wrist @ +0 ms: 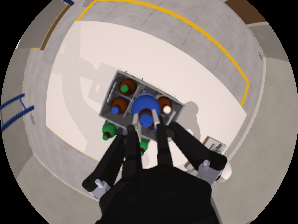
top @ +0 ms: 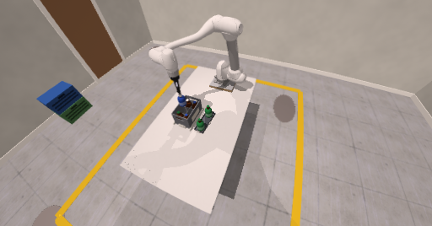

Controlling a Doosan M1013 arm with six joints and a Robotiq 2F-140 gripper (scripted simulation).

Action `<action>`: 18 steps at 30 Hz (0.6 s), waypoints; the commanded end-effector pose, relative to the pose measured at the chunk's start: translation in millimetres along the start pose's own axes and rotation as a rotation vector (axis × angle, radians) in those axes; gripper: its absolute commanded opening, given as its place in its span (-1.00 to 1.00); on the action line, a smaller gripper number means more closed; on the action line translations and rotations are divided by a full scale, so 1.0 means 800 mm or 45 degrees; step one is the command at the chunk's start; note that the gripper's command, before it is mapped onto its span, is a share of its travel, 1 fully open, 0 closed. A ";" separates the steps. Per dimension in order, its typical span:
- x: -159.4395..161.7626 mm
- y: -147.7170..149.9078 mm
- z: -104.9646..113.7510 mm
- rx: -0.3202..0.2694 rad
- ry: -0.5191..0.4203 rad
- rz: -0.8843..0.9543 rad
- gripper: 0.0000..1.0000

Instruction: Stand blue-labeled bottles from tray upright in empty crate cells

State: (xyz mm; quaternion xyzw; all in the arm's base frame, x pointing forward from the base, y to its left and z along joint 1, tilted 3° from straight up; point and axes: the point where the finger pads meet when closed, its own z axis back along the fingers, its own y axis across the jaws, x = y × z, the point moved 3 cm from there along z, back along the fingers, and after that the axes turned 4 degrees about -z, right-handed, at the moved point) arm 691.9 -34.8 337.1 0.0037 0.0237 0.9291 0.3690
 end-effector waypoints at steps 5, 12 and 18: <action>-0.005 0.003 0.000 0.000 0.000 0.000 -1.00; -0.007 0.005 0.000 0.000 0.000 0.000 -1.00; -0.008 0.006 0.000 0.000 0.000 0.000 -1.00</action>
